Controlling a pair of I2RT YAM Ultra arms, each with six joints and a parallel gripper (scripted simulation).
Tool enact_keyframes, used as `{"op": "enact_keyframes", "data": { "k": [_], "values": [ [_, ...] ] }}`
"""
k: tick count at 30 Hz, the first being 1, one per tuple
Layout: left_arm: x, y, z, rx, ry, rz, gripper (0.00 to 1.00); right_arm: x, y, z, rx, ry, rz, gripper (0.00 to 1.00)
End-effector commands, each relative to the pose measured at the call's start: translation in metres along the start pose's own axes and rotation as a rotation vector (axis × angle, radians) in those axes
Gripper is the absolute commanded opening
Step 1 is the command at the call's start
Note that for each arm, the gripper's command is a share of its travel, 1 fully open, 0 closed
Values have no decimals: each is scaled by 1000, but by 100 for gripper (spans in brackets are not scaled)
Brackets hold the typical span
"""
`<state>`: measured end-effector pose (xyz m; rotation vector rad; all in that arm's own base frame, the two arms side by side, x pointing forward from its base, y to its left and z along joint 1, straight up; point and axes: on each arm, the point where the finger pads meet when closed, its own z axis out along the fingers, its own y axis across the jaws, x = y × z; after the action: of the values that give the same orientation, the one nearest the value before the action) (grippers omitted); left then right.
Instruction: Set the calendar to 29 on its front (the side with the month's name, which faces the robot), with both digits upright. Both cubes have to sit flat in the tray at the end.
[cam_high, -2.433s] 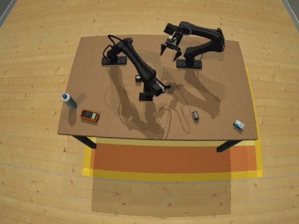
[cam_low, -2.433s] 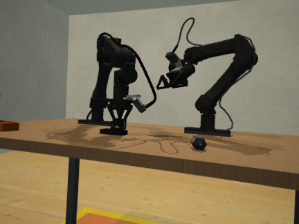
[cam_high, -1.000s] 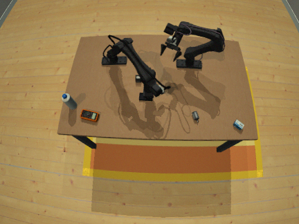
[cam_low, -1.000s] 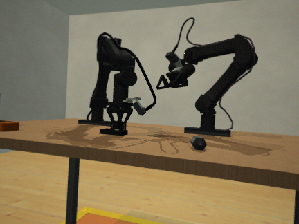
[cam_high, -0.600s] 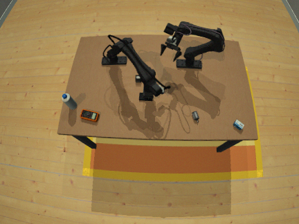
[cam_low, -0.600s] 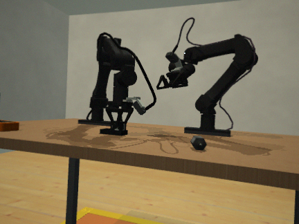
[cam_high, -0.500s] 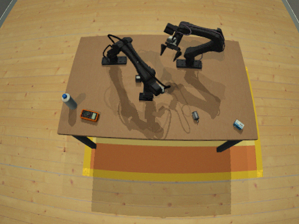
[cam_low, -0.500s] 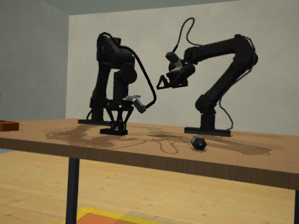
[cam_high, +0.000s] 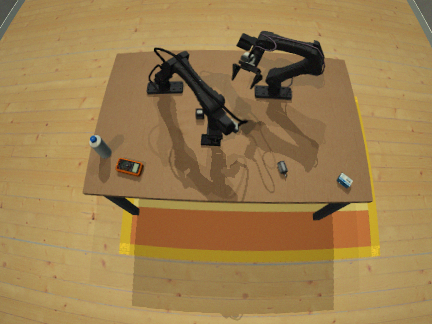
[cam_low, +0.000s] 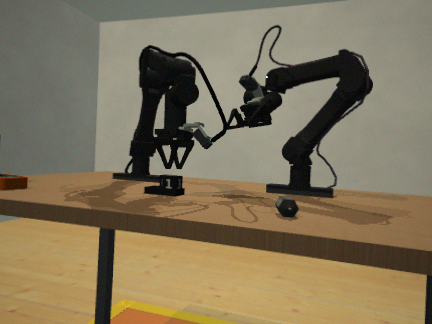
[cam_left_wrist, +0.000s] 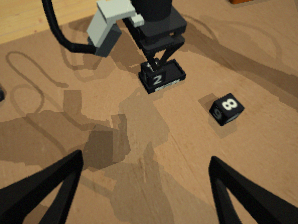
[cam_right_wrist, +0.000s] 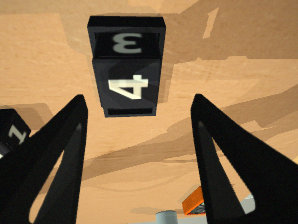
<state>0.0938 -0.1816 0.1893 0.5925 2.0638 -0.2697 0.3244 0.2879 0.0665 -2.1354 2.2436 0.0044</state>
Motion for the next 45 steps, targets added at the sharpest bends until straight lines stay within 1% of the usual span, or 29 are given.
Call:
{"op": "enact_keyframes", "data": {
  "k": [1, 5, 7, 10, 12, 15, 17, 21, 27, 32, 34, 36, 40, 45],
  "values": [
    [-12, -2, -4, 6, -33, -24, 100, 4, -3, -36, -8, -12, 5, 64],
    [-12, -2, -4, 6, -33, -24, 100, 4, 6, -42, -35, 14, 4, 64],
    [-12, -2, -4, 6, -33, -24, 100, 2, 4, -42, -26, 5, 3, 64],
    [-14, -7, -6, 26, -24, -24, 100, 1, 3, -42, -19, -1, 58, 64],
    [-5, -8, -4, 43, 20, 6, 100, -1, 3, -46, 1, -9, 126, 64],
    [4, -9, -1, 81, 92, 51, 100, 1, 13, -42, 5, -14, 273, 64],
    [4, -9, -1, 81, 92, 51, 100, 1, 13, -42, 5, -14, 273, 64],
    [18, -10, 3, 160, 184, 118, 100, 9, 30, -39, 6, -17, 493, 64],
    [22, -12, 3, 273, 225, 165, 100, 23, 52, -34, 11, -10, 731, 64],
    [20, -17, 1, 374, 213, 211, 100, 33, 70, -28, 11, -10, 919, 64],
    [20, -17, 1, 374, 213, 211, 100, 33, 70, -28, 11, -10, 919, 64],
    [18, -21, -2, 422, 199, 241, 100, 37, 75, -26, 12, -14, 1001, 64],
    [11, -25, -7, 520, 136, 297, 100, 50, 95, -19, 11, -13, 1190, 64],
    [4, -34, -18, 627, 46, 378, 100, 65, 114, -10, 10, -10, 1380, 64]
  ]
}}
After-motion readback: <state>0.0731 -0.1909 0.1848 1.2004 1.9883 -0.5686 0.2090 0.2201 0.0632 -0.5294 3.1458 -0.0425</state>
